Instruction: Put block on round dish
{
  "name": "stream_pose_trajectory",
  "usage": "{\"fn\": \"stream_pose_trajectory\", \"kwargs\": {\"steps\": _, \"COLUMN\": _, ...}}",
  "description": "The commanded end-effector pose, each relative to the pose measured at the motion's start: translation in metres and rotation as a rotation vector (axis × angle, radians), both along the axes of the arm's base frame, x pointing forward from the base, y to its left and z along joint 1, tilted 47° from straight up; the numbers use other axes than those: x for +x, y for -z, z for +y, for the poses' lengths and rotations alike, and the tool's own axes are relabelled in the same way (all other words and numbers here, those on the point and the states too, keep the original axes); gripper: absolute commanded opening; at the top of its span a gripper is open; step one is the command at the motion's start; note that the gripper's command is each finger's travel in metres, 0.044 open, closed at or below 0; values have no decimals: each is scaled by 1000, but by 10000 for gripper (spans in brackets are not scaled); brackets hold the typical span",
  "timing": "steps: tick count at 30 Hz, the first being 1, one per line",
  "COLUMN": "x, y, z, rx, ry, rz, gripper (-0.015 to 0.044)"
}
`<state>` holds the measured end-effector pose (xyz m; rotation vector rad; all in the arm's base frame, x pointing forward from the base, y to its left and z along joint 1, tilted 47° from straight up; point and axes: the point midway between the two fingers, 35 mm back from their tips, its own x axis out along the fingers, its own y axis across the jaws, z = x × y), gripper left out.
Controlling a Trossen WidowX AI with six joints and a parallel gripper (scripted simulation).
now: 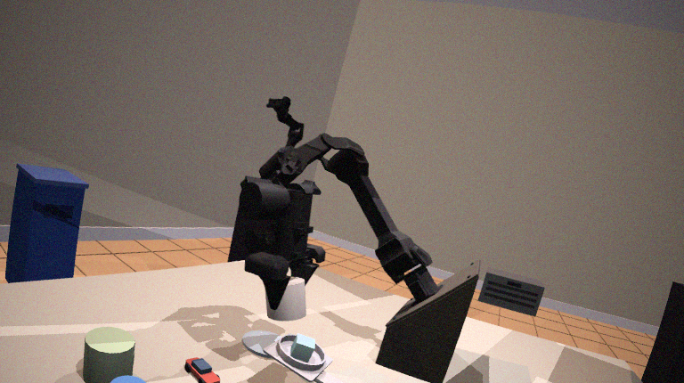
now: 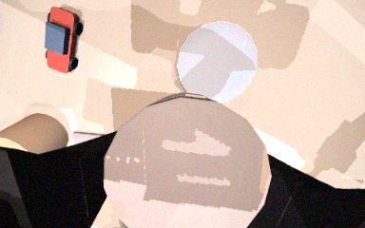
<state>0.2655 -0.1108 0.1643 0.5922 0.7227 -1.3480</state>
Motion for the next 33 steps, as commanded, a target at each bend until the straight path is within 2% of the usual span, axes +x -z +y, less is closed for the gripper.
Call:
{"fn": "stream_pose_trajectory", "kwargs": {"steps": 1, "x": -14, "y": -3, "z": -15, "rx": 13, "ry": -5, "rz": -8, "gripper": 0}}
{"fn": "stream_pose_trajectory", "kwargs": {"steps": 18, "x": -78, "y": -15, "z": -70, "rx": -19, "ry": -23, "rz": -37, "gripper": 0}}
{"fn": "stream_pose_trajectory", "kwargs": {"steps": 33, "x": -128, "y": -22, "z": -96, "rx": -114, "ry": -38, "rz": -32, "gripper": 0}}
